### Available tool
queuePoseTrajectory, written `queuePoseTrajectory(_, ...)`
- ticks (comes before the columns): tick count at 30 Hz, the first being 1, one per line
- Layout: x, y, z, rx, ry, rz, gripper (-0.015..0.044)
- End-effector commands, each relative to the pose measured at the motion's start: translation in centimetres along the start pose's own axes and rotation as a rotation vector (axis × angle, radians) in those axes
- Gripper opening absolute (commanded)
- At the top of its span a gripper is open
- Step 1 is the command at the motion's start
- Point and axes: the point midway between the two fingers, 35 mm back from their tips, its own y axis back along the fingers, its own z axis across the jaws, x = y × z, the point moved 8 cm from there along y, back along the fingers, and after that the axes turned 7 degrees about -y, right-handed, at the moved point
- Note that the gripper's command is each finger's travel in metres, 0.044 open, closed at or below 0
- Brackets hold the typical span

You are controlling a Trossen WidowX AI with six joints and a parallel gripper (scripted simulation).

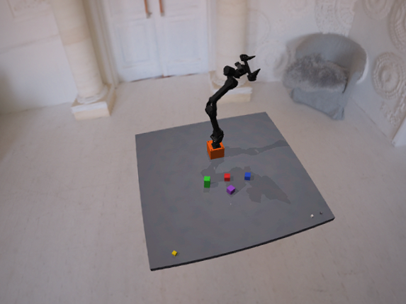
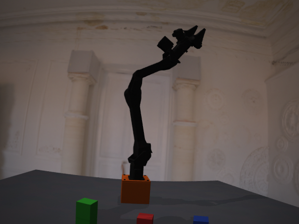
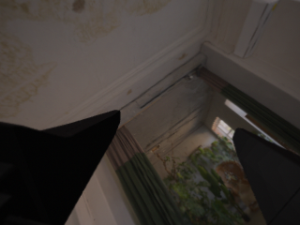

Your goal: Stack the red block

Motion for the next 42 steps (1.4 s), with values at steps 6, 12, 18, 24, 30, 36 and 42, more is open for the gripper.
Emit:
queuePoseTrajectory(6,4.2,-1.9,-6.7,0.102,0.316,0.109,0.044)
queuePoseTrajectory(12,5.3,-2.9,-12.4,0.212,0.503,0.187,0.044)
queuePoseTrajectory(18,5.4,-3.3,-18.9,0.355,0.658,0.278,0.044)
queuePoseTrajectory(24,4.3,-2.8,-25.6,0.527,0.777,0.371,0.044)
queuePoseTrajectory(30,2.0,-1.3,-32.1,0.724,0.855,0.465,0.044)
queuePoseTrajectory(36,-0.9,1.4,-37.6,0.932,0.888,0.556,0.044)
queuePoseTrajectory(42,-4.1,5.1,-42.1,1.149,0.876,0.64,0.044)
